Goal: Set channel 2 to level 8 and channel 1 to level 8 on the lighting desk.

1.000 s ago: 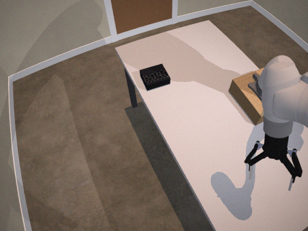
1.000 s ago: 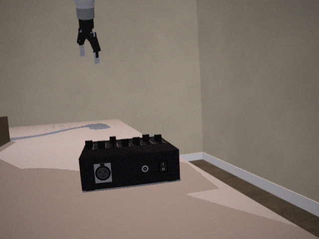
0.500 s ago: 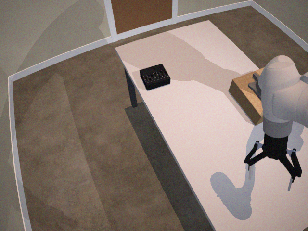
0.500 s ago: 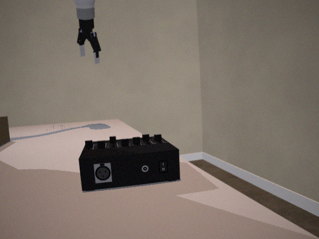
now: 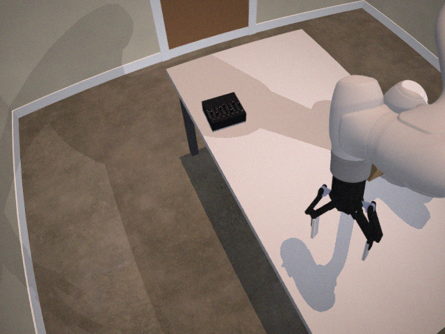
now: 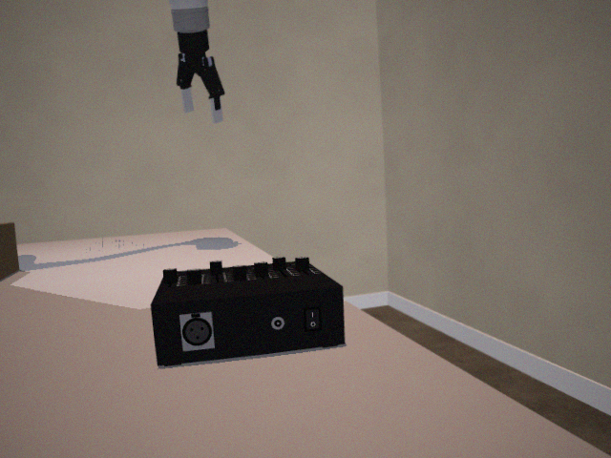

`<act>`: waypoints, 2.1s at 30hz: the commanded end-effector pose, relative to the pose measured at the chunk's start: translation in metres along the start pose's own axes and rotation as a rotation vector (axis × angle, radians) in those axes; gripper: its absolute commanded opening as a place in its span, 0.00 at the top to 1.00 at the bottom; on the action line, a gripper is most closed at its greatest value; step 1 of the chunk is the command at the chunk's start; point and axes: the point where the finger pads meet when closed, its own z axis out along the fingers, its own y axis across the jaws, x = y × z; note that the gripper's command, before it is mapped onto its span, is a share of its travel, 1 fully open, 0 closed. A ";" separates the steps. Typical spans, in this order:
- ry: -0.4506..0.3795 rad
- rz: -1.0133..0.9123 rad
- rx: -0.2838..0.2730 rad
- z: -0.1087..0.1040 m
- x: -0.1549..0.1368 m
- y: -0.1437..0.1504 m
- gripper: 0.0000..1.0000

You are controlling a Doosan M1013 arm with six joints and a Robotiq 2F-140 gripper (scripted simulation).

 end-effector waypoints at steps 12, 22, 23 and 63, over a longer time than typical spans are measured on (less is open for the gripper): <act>-0.010 0.085 -0.134 -0.032 -0.004 0.188 0.00; -0.034 0.153 -0.219 -0.064 -0.039 0.320 0.00; -0.045 0.178 -0.246 -0.072 -0.051 0.346 0.00; -0.198 0.416 -0.404 -0.197 -0.344 0.685 0.00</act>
